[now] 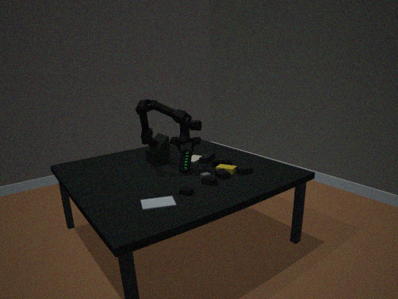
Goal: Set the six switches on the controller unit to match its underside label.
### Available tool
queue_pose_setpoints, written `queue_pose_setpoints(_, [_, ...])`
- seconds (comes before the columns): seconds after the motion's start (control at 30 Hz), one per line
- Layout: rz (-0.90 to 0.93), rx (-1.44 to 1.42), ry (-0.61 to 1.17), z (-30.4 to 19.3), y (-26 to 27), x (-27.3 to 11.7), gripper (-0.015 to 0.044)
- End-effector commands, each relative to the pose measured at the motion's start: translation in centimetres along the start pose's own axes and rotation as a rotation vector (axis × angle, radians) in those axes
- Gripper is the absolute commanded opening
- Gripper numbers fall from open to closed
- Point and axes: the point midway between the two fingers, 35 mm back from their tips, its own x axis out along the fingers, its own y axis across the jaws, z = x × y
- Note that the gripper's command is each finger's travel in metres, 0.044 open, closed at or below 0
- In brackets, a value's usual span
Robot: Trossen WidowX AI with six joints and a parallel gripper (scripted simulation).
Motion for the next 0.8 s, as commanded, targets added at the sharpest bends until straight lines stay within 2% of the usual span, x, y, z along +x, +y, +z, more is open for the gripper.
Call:
queue_pose_setpoints(0.0, [0.001,0.007,0.000,0.7,0.0,-0.1,0.0336])
queue_pose_setpoints(0.77, [0.001,0.008,0.049,2.6,0.0,-0.9,0.0337])
